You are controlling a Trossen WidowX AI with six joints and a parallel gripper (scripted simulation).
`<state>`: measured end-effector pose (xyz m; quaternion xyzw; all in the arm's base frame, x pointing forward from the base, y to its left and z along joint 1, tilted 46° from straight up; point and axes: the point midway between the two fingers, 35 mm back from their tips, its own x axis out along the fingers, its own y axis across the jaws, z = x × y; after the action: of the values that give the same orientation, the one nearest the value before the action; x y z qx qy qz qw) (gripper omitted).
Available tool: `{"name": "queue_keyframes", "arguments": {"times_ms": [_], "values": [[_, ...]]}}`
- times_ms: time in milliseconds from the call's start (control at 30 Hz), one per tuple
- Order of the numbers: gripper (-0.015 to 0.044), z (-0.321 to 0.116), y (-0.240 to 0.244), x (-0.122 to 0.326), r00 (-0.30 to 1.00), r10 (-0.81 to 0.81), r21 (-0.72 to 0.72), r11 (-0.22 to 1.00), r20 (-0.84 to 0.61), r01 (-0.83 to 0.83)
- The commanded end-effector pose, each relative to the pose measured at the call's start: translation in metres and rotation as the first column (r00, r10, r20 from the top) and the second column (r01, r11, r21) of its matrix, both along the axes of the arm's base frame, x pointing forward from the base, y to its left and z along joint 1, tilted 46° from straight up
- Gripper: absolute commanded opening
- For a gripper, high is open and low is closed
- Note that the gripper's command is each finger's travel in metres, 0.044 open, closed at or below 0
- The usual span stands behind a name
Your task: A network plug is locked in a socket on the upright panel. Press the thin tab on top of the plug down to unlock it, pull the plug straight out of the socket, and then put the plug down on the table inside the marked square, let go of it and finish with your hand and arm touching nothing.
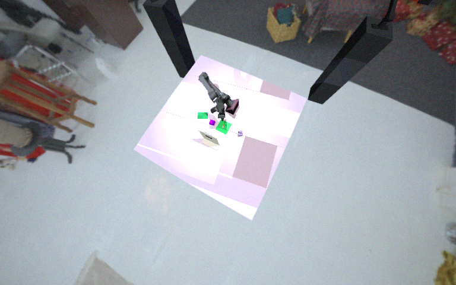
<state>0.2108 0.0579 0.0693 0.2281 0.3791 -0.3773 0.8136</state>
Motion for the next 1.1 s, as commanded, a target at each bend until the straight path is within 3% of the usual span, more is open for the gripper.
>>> {"name": "queue_keyframes", "arguments": {"times_ms": [0,1033,1067], "values": [[0.0156,0.01,0.01,0.004,1.0,-0.001,0.006,1.0,0.007,0.001],[0.0156,0.067,0.066,0.008,1.0,-0.002,0.005,1.0,0.017,0.001],[0.0182,0.067,0.066,0.008,1.0,-0.002,0.005,1.0,0.017,0.001]]}}
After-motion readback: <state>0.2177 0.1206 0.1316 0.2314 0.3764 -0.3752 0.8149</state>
